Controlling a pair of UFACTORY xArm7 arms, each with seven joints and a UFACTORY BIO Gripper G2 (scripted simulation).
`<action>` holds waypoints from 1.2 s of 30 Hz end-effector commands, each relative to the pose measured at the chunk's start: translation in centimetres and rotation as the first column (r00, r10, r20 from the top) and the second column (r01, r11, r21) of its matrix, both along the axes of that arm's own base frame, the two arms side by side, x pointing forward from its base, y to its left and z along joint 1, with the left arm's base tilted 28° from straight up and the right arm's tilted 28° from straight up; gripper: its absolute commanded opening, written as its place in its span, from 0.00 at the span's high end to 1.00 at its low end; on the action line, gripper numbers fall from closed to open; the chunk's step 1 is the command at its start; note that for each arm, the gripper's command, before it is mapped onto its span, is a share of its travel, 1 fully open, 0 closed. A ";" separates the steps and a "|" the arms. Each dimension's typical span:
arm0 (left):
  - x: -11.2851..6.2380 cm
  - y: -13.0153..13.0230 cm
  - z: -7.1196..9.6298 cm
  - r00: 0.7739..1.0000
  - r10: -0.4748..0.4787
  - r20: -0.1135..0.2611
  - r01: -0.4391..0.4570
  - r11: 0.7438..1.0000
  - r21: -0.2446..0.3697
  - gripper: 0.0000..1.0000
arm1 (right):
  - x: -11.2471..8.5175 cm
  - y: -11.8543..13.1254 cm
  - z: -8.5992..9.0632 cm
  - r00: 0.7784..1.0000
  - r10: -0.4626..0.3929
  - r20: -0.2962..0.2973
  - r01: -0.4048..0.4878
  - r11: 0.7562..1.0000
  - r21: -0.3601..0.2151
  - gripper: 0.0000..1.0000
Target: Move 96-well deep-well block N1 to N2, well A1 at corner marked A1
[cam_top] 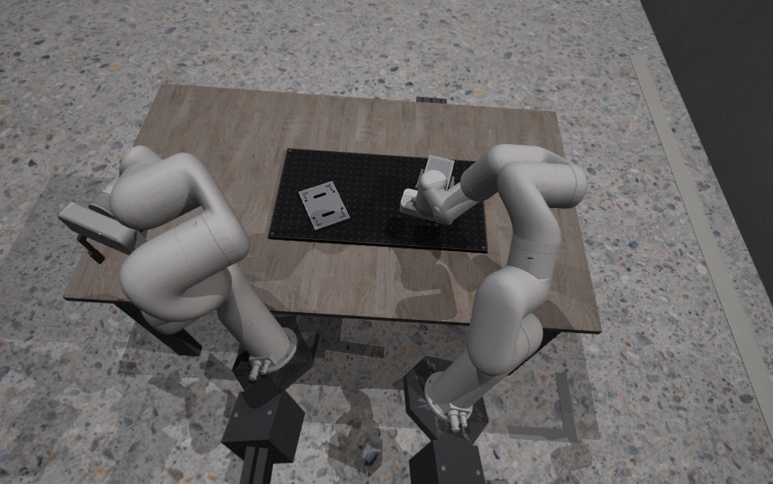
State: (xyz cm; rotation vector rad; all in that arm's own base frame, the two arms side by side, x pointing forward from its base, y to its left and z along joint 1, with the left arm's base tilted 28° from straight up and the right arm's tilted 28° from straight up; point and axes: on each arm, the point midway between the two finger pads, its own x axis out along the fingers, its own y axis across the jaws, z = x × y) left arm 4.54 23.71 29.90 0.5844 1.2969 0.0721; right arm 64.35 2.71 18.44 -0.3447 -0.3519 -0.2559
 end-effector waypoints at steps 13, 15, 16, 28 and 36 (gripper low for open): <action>0.0 0.0 0.1 1.000 0.000 0.002 0.000 1.000 0.002 0.00 | 0.4 -0.2 -0.7 1.000 0.002 0.003 -0.002 1.000 0.002 1.00; 0.0 0.0 0.1 1.000 0.000 0.002 0.000 1.000 0.002 0.00 | 0.5 -0.3 -1.0 1.000 0.002 0.003 -0.002 1.000 0.002 1.00; 0.0 0.0 0.1 1.000 0.000 0.002 0.000 1.000 0.002 0.00 | 0.5 -0.4 -1.2 1.000 0.002 0.003 -0.002 1.000 0.002 1.00; 0.0 0.0 0.1 1.000 0.000 0.002 0.000 1.000 0.002 0.00 | 1.0 -1.0 -2.6 1.000 0.002 0.003 -0.002 1.000 0.002 1.00; 0.0 0.0 0.1 1.000 0.000 0.002 0.000 1.000 0.002 0.00 | 1.4 -1.5 -3.8 1.000 0.002 0.003 -0.002 1.000 0.002 1.00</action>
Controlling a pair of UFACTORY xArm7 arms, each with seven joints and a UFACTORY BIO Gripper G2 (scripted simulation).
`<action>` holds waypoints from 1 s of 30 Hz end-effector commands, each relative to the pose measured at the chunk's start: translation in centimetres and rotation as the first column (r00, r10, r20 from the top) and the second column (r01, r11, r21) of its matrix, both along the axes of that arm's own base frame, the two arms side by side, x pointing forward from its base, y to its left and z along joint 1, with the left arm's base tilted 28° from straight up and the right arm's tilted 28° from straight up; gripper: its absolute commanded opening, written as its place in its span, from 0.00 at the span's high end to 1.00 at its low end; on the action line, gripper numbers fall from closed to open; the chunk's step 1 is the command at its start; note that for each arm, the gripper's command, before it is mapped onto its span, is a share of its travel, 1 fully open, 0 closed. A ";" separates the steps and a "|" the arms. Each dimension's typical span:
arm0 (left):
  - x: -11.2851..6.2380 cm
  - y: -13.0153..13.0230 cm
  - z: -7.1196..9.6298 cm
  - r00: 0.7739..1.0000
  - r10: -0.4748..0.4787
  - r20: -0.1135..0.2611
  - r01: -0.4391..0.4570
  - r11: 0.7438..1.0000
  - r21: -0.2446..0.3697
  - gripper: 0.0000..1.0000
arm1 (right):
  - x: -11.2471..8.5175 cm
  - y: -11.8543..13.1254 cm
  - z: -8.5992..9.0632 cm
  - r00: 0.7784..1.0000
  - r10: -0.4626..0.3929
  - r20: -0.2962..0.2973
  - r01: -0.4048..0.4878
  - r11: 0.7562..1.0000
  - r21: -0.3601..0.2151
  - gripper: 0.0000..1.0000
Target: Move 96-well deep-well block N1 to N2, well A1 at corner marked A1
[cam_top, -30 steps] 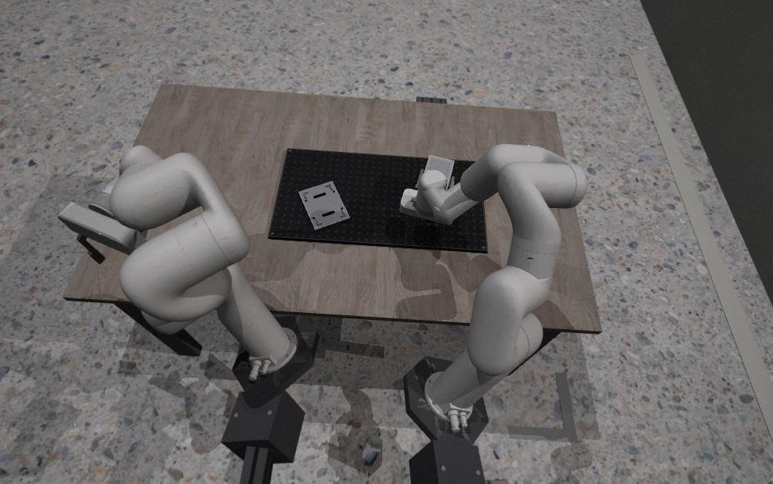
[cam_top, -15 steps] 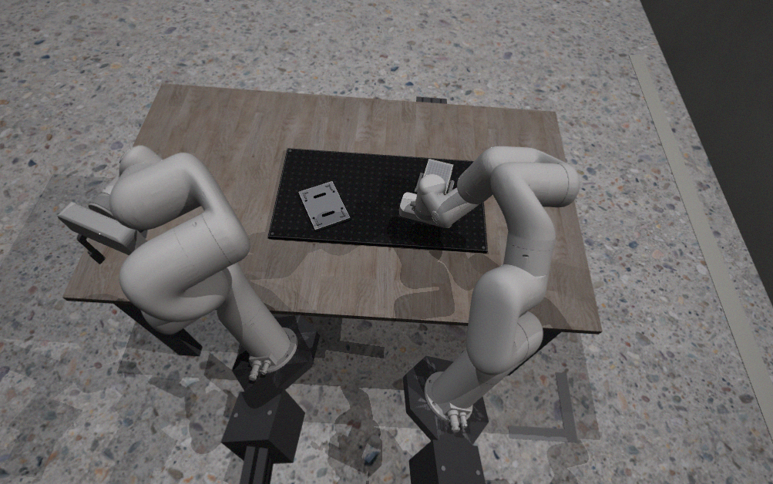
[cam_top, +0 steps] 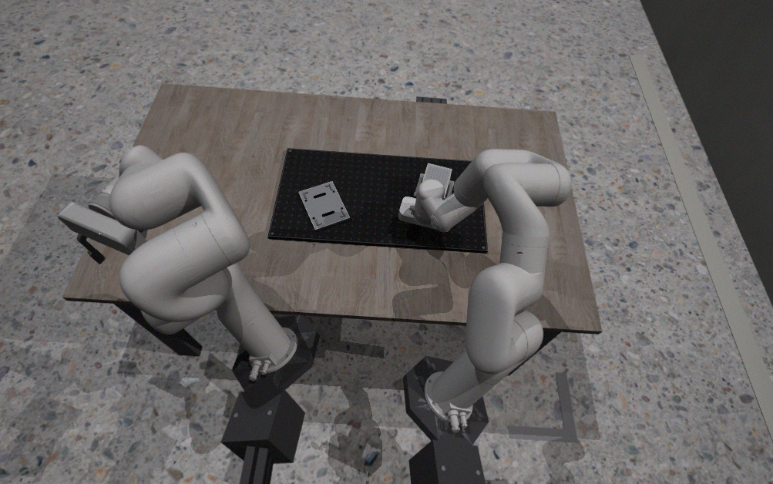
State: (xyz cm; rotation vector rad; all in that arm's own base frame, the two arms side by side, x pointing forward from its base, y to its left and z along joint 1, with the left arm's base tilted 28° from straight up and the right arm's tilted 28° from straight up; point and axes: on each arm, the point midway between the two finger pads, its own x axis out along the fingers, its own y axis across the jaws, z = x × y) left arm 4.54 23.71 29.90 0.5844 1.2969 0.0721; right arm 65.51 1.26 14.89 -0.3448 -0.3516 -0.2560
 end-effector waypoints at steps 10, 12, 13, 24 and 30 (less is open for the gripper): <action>0.0 0.0 0.1 1.000 0.000 0.002 0.000 1.000 0.002 0.00 | 0.6 -0.5 -1.4 1.000 0.002 0.004 -0.002 1.000 0.002 1.00; 0.0 0.0 0.1 1.000 0.000 0.002 0.000 1.000 0.002 0.00 | 0.7 -0.7 -1.7 1.000 0.002 0.004 -0.002 1.000 0.002 1.00; 0.0 0.0 0.1 1.000 0.000 0.002 0.000 1.000 0.002 0.00 | 0.8 -0.7 -1.9 1.000 0.002 0.004 -0.002 1.000 0.002 1.00; 0.0 0.0 0.1 1.000 0.000 0.002 0.000 1.000 0.002 0.00 | 0.9 -0.9 -2.3 1.000 0.002 0.004 -0.002 1.000 0.002 1.00; 0.0 0.0 0.1 1.000 0.000 0.002 0.000 1.000 0.002 0.00 | 0.9 -0.9 -2.3 1.000 0.002 0.004 -0.002 1.000 0.002 1.00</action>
